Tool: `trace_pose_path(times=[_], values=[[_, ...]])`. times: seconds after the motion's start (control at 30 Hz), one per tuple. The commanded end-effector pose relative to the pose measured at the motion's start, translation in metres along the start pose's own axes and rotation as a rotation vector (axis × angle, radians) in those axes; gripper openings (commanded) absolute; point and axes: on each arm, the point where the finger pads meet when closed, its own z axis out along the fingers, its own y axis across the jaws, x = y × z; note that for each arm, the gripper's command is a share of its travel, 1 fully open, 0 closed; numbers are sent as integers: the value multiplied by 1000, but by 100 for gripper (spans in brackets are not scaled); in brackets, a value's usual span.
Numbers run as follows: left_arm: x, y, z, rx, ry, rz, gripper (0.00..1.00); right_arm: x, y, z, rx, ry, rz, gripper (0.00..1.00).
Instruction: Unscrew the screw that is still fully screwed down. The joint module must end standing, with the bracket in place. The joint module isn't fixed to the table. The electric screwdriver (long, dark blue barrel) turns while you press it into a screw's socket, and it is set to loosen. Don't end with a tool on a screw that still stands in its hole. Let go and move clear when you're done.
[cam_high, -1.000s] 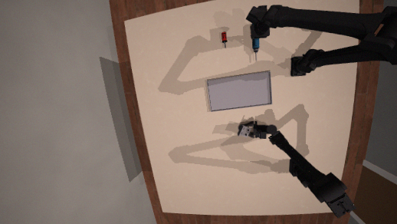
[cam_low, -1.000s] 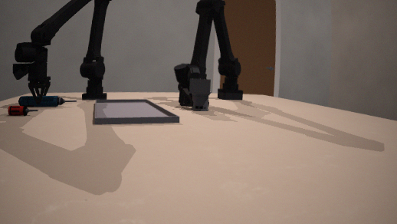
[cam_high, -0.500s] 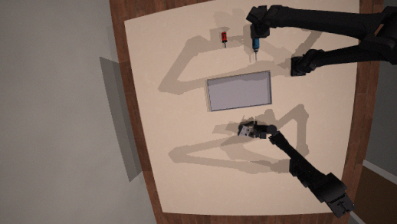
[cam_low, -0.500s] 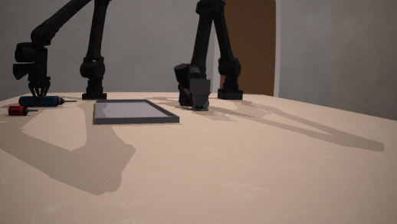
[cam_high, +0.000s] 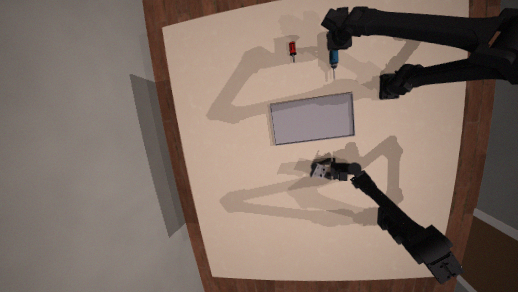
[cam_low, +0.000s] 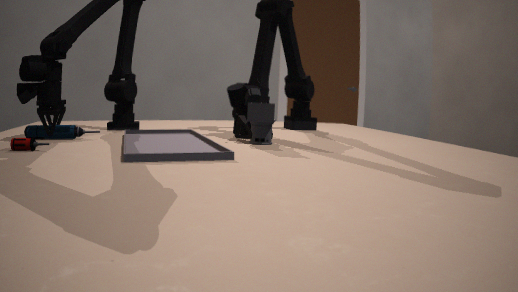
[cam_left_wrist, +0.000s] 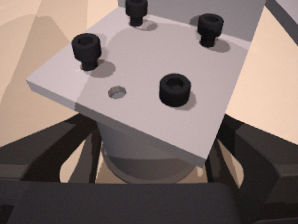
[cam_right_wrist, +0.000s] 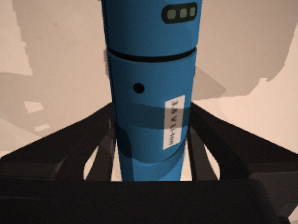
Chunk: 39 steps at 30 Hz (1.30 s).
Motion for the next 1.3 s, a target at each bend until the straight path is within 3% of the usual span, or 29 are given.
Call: trace_pose_path(times=[0.0,0.7,0.87,1.1,1.27], values=[[11,-3,-4,11,1,12,59,-3,-4,0,1,-3,2,42],[11,-3,-4,11,1,12,59,-3,-4,0,1,-3,2,42],[11,-3,-4,11,1,12,59,-16,13,-28,-40,-35,2,42],[11,-3,-4,11,1,12,59,-16,13,-41,-41,-35,2,42],[11,-3,-4,11,1,12,59,-15,11,-31,-19,-18,2,42]])
